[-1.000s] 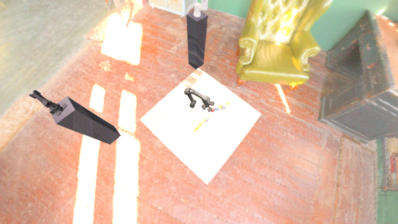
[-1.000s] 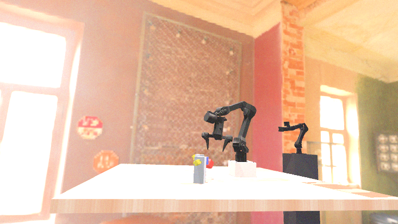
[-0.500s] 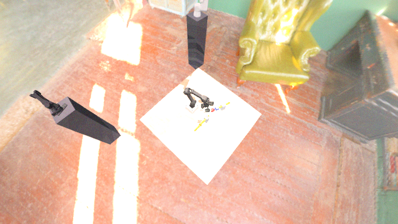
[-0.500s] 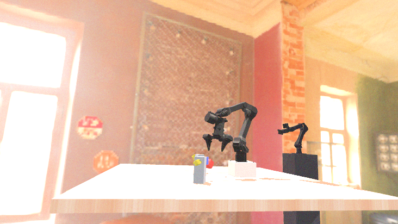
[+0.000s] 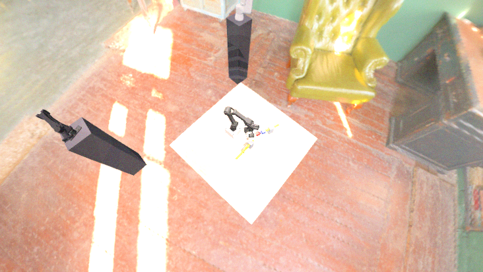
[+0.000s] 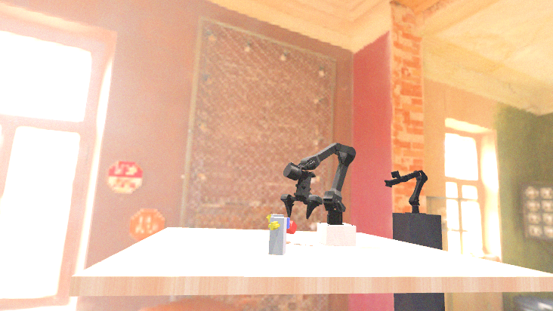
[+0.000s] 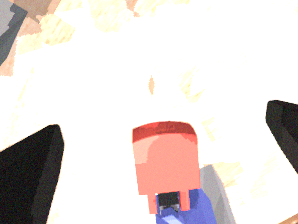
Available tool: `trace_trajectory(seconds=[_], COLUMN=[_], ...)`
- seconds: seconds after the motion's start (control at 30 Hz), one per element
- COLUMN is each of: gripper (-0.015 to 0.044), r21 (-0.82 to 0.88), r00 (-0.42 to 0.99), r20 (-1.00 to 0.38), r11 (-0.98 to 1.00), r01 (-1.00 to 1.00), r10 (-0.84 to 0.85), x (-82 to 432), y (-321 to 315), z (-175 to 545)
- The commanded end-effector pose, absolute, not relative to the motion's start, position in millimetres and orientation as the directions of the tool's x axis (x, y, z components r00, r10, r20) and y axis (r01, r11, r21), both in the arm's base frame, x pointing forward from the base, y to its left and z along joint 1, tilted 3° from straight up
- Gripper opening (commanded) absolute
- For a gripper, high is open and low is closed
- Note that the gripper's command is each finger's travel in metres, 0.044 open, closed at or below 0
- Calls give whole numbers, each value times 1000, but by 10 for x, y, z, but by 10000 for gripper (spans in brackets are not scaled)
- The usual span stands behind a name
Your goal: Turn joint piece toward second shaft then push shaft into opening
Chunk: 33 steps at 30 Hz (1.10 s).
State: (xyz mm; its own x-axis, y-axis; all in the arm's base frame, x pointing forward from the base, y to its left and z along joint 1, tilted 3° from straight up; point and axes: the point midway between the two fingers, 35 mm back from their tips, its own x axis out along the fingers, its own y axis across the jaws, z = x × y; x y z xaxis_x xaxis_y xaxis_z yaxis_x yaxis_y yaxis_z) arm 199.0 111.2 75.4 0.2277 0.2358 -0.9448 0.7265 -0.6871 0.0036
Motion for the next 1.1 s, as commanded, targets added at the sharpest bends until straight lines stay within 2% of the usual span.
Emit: trace_trajectory(seconds=[0.0,0.33,1.07], gripper=[440,440,440], r21=[0,-1,-1], r00=[225,225,229], r20=[-945,-945,-943], r11=[-689,-689,-689], r01=[725,725,725], r10=[238,237,242], x=[1989,1982,2440], y=[1122,1133,1626], z=[545,312,354])
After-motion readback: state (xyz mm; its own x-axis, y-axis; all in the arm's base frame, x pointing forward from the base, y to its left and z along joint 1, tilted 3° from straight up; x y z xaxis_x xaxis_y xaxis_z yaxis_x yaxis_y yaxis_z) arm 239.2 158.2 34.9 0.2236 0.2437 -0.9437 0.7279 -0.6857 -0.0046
